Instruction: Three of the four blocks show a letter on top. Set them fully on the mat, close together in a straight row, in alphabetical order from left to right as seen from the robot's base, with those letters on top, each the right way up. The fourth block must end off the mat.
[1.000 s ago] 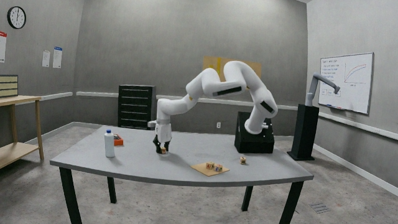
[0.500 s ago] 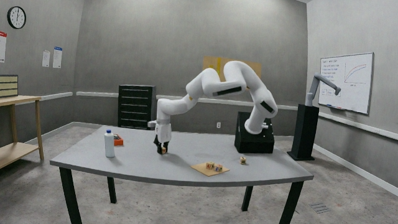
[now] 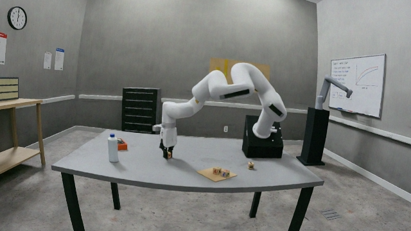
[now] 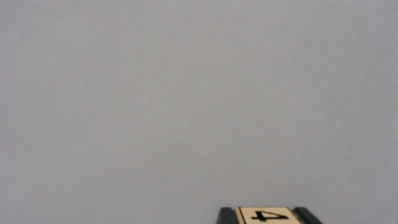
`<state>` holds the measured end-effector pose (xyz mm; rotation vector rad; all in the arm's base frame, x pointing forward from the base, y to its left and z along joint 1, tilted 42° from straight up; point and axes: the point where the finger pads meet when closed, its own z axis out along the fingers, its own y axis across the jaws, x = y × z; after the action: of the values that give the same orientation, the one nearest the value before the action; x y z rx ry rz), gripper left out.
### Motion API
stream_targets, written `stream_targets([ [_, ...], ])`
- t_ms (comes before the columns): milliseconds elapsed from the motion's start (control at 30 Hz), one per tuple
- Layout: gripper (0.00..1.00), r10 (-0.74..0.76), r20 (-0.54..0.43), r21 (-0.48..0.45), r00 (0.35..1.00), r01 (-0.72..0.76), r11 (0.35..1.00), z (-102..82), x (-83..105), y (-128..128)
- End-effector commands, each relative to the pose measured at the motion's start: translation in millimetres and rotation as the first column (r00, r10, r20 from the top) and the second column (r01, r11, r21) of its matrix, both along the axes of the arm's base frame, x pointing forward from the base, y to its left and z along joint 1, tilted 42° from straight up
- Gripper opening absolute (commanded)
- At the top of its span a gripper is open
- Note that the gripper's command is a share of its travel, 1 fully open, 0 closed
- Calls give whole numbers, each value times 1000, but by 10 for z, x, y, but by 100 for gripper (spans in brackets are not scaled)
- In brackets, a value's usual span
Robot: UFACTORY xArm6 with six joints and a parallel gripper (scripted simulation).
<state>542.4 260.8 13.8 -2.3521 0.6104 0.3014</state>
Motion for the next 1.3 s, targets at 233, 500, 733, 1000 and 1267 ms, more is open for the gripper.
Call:
stream_targets([
  [233,28,-2,4,0,1000,2,1000,16,17,-7],
  [500,28,-2,4,0,1000,2,1000,16,17,-7],
  [733,28,-2,4,0,1000,2,1000,16,17,-7],
  [1000,28,-2,4,0,1000,2,1000,59,20,-46],
  [1267,28,-2,4,0,1000,2,1000,426,43,-376],
])
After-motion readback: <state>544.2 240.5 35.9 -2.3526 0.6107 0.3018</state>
